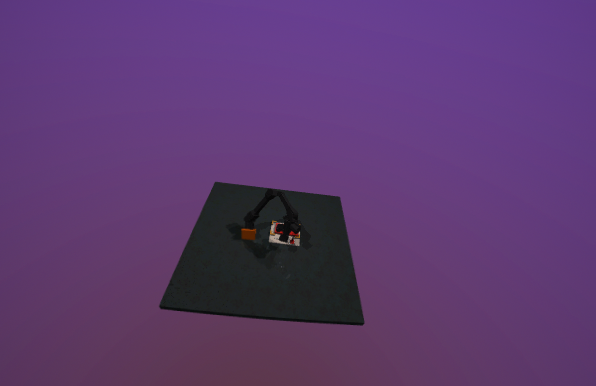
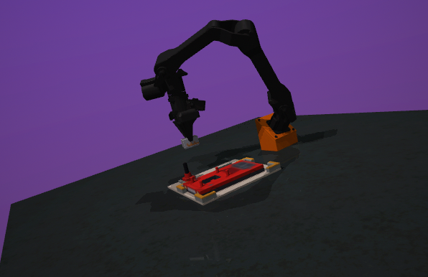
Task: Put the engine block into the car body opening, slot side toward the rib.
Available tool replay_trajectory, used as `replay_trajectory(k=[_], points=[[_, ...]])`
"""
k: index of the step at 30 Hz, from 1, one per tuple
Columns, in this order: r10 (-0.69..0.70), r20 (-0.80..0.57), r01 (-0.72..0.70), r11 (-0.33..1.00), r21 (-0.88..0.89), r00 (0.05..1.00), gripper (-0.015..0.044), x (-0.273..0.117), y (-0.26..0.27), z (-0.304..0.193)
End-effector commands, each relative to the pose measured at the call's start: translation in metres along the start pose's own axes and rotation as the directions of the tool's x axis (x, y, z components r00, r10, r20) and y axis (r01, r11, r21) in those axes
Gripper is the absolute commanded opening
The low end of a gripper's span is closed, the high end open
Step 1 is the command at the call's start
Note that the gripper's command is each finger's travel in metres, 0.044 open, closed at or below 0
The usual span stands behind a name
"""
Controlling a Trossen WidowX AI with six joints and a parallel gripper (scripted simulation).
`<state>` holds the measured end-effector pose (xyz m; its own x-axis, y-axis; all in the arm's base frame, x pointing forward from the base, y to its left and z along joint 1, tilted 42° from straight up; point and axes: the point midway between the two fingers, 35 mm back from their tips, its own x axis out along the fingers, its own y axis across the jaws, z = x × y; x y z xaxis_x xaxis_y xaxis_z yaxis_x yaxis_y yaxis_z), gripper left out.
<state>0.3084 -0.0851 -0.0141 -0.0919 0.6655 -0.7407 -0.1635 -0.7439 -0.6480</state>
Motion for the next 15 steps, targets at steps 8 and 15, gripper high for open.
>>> replay_trajectory(k=[8,15], points=[[0.007,-0.009,-0.008,1.0,-0.01,1.0,0.0,-0.035,-0.002,0.004],[0.012,-0.011,-0.014,0.987,-0.163,1.0,0.0,-0.032,-0.01,0.0]])
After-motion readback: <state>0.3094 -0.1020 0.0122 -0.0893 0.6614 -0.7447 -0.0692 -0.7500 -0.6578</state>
